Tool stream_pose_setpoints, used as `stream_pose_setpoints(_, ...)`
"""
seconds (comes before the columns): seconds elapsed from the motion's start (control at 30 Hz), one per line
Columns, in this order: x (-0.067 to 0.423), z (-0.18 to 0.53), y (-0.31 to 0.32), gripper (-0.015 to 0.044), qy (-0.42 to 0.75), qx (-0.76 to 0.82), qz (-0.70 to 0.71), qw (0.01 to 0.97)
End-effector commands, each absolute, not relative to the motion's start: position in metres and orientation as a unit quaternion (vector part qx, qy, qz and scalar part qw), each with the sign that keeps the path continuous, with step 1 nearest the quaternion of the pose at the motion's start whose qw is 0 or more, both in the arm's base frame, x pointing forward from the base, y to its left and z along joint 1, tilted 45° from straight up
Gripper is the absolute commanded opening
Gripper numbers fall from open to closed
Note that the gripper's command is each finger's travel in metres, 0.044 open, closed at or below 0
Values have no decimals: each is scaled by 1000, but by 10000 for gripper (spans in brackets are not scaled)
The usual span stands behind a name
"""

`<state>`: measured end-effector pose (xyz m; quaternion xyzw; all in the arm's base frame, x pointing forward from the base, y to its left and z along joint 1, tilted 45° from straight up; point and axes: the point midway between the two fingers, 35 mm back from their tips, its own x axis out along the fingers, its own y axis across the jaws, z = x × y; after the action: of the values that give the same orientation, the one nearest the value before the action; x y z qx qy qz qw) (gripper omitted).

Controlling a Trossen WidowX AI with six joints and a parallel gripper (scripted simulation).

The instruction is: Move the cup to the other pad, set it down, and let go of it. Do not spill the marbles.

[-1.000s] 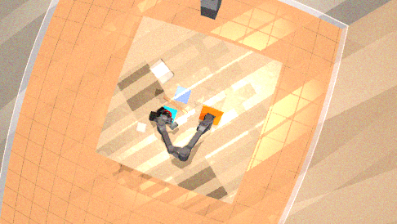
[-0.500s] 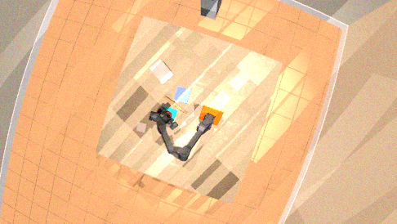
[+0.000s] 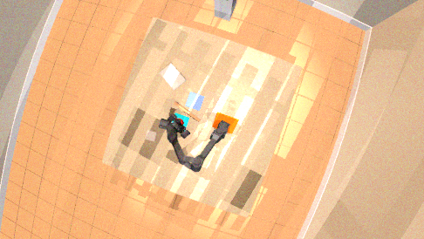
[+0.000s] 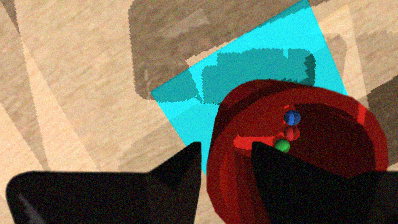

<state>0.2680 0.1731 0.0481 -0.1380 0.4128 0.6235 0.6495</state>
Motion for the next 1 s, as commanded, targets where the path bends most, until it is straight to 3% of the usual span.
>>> stream_pose_setpoints(0.0,270,52,169,128,412,-139,624,650)
stream_pose_setpoints(0.97,276,79,140,128,414,-137,624,649)
